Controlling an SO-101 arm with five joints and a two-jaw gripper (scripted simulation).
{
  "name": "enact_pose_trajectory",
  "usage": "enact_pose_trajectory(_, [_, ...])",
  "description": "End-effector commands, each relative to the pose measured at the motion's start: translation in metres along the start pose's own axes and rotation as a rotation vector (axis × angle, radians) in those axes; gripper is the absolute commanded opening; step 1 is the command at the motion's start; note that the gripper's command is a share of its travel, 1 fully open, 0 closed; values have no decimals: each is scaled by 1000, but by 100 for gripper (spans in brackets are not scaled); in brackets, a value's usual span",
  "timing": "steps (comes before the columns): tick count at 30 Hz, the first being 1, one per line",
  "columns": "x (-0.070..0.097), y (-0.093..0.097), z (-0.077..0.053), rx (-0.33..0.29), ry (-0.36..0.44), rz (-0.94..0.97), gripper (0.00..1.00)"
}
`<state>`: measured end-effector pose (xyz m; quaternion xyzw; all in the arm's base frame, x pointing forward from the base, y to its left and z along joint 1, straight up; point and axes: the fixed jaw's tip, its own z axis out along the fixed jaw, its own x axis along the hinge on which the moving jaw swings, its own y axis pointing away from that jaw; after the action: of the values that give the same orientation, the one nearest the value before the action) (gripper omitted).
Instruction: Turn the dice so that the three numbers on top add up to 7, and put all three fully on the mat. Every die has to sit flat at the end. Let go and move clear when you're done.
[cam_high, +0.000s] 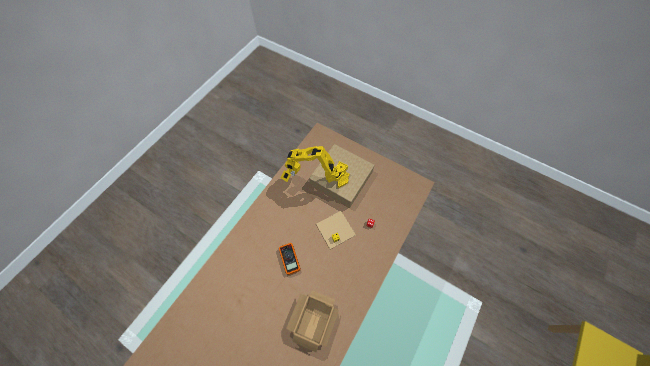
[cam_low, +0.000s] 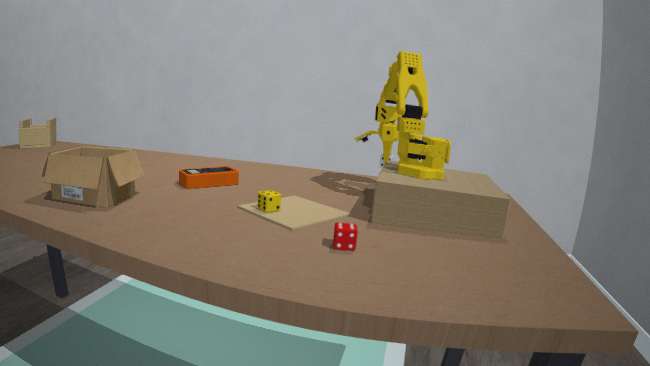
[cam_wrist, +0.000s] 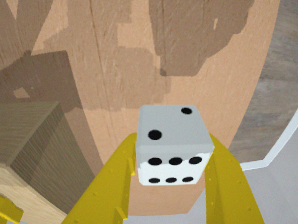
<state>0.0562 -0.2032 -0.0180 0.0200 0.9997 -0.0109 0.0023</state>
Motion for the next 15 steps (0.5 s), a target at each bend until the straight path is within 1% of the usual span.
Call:
enact_pose_trajectory(1, [-16,10,0,49,-25,43,0])
enact_pose_trajectory(4, [-25,18,1,64,-37,69,0])
enact_pose_trajectory(7, [-30,23,1,72,-46,85,0])
enact_pose_trajectory(15, [-32,25,1,75,-50,92,0])
